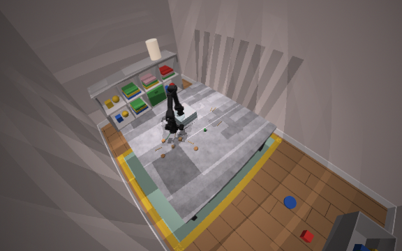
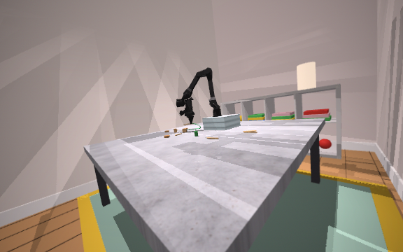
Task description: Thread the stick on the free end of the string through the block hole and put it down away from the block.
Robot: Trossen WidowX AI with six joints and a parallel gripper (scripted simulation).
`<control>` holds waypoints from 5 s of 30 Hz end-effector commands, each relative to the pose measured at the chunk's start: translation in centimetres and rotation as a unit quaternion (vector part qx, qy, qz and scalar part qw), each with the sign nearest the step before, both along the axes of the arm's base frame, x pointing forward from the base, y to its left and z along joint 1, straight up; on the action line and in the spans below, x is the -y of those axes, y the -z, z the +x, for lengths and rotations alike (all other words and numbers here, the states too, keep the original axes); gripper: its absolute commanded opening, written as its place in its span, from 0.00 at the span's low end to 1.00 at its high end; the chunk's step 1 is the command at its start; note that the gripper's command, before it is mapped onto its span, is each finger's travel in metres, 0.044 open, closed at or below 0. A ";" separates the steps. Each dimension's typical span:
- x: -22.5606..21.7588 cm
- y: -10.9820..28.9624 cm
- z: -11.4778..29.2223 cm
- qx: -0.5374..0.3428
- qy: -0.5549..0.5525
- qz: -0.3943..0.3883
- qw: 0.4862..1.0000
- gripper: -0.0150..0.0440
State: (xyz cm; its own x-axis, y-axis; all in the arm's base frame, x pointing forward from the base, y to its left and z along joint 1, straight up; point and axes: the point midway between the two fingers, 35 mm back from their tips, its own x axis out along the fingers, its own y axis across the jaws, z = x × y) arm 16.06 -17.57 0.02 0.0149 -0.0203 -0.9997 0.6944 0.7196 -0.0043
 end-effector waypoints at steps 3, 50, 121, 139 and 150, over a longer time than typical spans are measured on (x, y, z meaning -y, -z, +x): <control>-0.5 0.1 -0.5 0.000 -0.002 0.003 1.000 0.25; -4.7 0.3 -5.0 -0.003 -0.002 0.006 1.000 0.25; -6.6 4.8 -0.1 -0.002 -0.002 0.009 1.000 0.25; -5.1 4.8 1.4 -0.002 -0.002 0.008 1.000 0.25; -5.0 4.8 1.6 -0.002 -0.002 0.009 1.000 0.25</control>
